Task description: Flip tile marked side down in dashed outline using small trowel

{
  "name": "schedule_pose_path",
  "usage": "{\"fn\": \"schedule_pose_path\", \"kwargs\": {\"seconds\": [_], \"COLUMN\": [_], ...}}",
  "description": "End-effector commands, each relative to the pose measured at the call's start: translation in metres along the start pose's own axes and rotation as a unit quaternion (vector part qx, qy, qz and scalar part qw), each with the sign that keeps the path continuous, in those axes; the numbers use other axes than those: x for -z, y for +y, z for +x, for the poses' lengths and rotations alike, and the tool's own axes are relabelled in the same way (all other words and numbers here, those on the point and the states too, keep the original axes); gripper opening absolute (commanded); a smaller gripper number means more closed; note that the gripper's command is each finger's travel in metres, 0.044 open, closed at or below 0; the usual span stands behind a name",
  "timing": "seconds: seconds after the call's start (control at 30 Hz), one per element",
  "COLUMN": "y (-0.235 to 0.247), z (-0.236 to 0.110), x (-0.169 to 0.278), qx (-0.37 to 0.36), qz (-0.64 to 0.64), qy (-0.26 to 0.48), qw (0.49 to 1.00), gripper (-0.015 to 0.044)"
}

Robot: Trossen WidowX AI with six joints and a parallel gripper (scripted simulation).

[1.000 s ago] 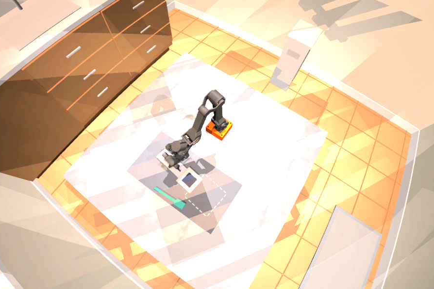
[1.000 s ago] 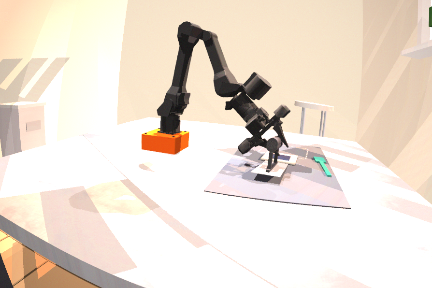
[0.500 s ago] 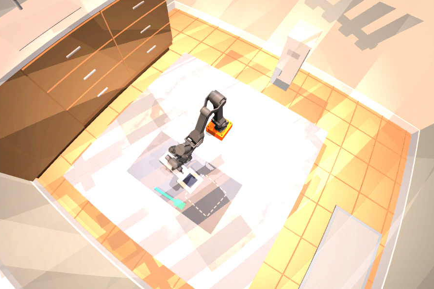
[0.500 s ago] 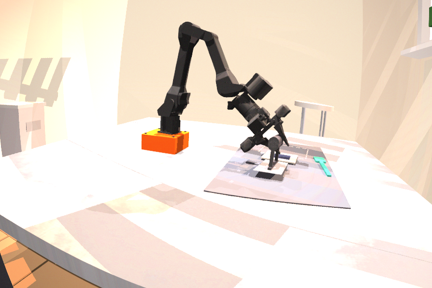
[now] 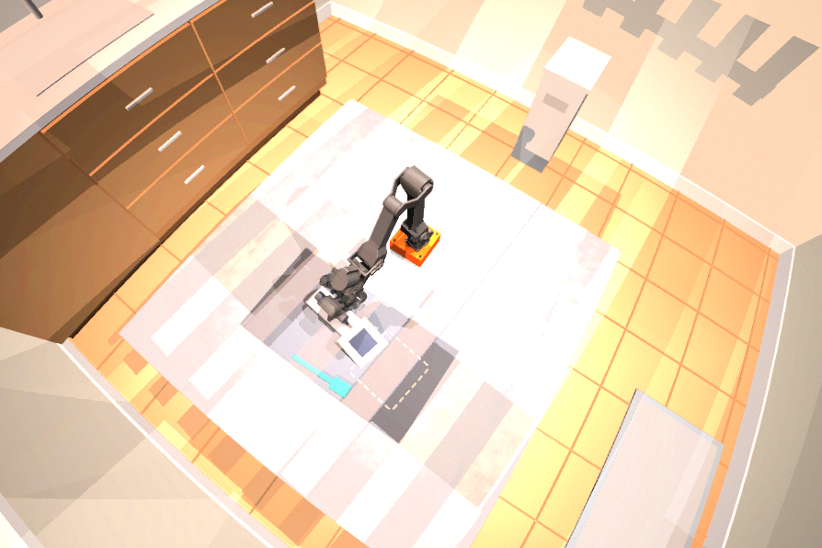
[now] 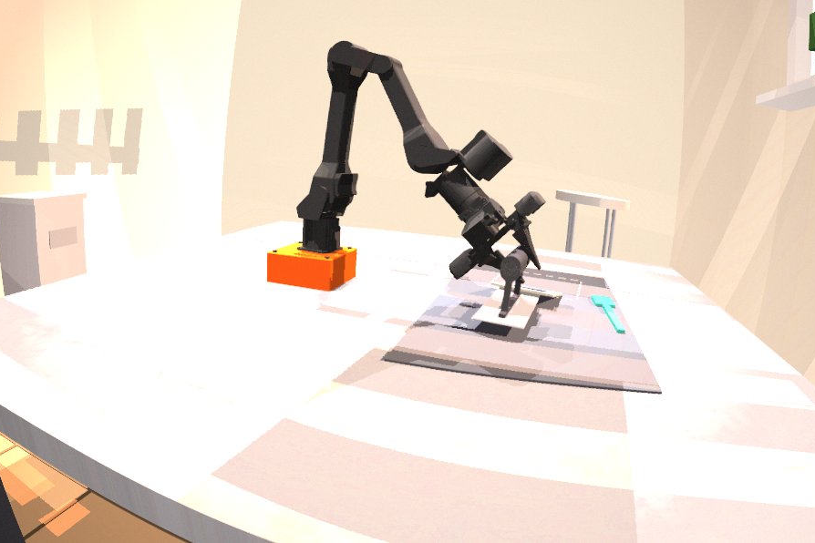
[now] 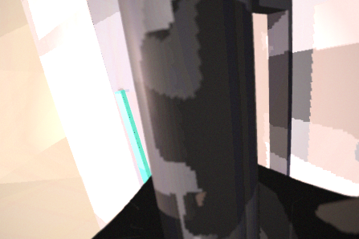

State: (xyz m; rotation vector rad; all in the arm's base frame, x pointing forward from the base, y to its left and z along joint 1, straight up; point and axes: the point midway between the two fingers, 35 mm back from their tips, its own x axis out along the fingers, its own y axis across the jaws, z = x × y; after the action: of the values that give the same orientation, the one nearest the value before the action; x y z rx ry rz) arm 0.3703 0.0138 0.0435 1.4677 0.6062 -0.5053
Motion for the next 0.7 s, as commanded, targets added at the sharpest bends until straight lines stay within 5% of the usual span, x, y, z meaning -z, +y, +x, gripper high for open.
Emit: {"fn": "schedule_pose_path", "kwargs": {"seconds": [0.0, 0.67], "y": [0.021, 0.045], "z": [-0.008, -0.030], "x": [0.006, 0.044], "qx": [-0.019, -0.019], "qz": [0.003, 0.004], "qy": [0.005, 0.006], "qw": [1.000, 1.000], "gripper": [0.0000, 0.0000]}}
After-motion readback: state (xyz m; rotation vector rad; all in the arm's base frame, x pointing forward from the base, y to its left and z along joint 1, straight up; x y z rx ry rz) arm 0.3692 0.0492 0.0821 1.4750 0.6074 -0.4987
